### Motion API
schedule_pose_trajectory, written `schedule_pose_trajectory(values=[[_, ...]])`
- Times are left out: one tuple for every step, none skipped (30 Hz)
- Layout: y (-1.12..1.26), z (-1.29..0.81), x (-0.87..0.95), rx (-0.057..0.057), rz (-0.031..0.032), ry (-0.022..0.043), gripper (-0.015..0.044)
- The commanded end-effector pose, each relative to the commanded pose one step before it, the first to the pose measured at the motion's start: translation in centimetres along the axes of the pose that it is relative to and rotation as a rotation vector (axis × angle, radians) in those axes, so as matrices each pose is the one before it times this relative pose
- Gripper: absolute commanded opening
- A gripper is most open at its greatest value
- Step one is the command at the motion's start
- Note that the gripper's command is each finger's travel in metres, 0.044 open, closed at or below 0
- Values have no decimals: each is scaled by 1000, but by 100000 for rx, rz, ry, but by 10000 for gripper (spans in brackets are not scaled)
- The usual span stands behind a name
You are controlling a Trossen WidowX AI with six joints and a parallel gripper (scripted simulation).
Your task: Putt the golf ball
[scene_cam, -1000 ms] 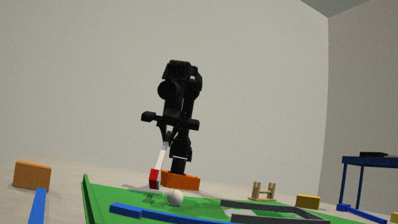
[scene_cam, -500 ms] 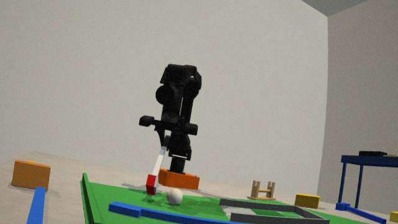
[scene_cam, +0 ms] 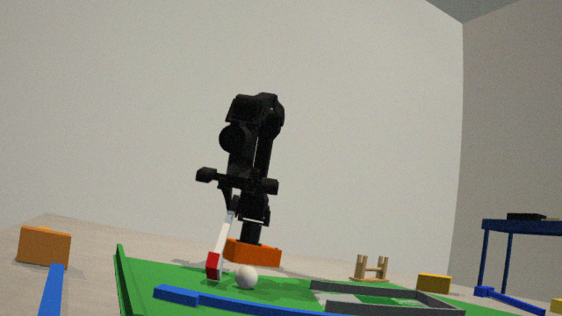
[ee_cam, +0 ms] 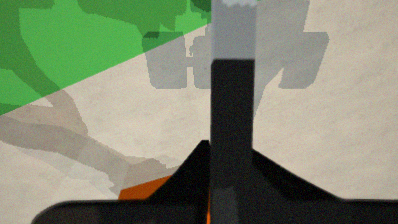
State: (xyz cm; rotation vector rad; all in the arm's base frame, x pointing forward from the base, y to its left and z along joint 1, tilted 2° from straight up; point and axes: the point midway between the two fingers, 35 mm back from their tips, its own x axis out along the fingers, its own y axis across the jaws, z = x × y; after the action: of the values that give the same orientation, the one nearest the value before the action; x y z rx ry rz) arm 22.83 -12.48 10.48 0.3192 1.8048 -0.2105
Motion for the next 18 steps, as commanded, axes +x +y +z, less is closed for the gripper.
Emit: schedule_pose_trajectory(values=[[-87,37,-69,18,-33,-245,0],[-166,11,17,26,10,-5,0],[-223,14,23,35,14,-6,0],[-291,15,30,45,18,-6,0],[-372,15,40,58,23,-5,0],[-374,10,41,58,24,-2,0],[-390,5,44,61,25,1,0],[-411,0,48,64,27,4,0],[-348,-5,42,54,23,7,0],[-217,-5,27,34,15,5,0],[-73,-2,9,11,5,2,0],[0,0,0,0,0,0,0],[0,0,0,0,0,0,0],[245,-192,97,669,336,660,0],[0,0,0,0,0,0,0],[0,0,0,0,0,0,0],[210,53,-16,-12,-3,-53,0],[633,149,-44,-38,-4,-151,0]])
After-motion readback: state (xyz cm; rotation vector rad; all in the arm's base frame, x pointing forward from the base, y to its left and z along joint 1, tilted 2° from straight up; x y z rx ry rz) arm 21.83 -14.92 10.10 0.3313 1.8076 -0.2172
